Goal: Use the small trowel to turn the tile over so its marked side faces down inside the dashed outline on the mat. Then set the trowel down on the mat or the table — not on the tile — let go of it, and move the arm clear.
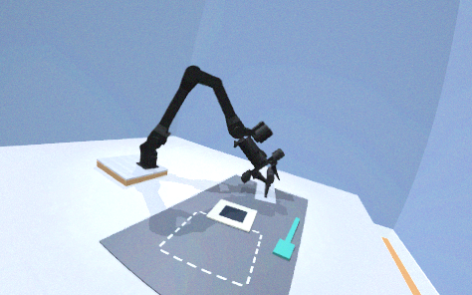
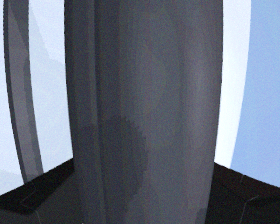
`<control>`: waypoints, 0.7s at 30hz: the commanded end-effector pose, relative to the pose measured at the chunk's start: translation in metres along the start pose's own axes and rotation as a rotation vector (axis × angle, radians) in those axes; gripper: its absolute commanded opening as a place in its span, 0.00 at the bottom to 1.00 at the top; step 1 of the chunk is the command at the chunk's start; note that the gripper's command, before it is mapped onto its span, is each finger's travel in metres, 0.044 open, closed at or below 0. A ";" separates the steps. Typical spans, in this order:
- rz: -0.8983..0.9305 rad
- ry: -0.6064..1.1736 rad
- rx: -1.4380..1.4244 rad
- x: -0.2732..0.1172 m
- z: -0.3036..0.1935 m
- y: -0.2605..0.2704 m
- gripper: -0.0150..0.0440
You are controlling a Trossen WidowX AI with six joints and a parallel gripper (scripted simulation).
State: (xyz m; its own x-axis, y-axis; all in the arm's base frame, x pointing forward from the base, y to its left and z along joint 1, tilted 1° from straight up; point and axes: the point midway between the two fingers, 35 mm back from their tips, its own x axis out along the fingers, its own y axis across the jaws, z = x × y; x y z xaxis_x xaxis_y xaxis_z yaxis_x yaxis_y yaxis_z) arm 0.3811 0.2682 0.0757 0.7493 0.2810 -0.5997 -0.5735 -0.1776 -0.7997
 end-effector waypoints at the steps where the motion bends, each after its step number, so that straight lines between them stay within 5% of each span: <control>1: -0.002 -0.005 -0.005 0.001 0.001 -0.001 0.47; 21: -0.002 -0.005 -0.005 0.000 0.001 -0.002 0.25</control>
State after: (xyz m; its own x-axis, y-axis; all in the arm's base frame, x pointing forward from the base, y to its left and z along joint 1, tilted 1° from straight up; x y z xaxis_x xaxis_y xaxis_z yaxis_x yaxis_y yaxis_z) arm 0.3815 0.2685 0.0758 0.7499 0.2818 -0.5985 -0.5712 -0.1805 -0.8007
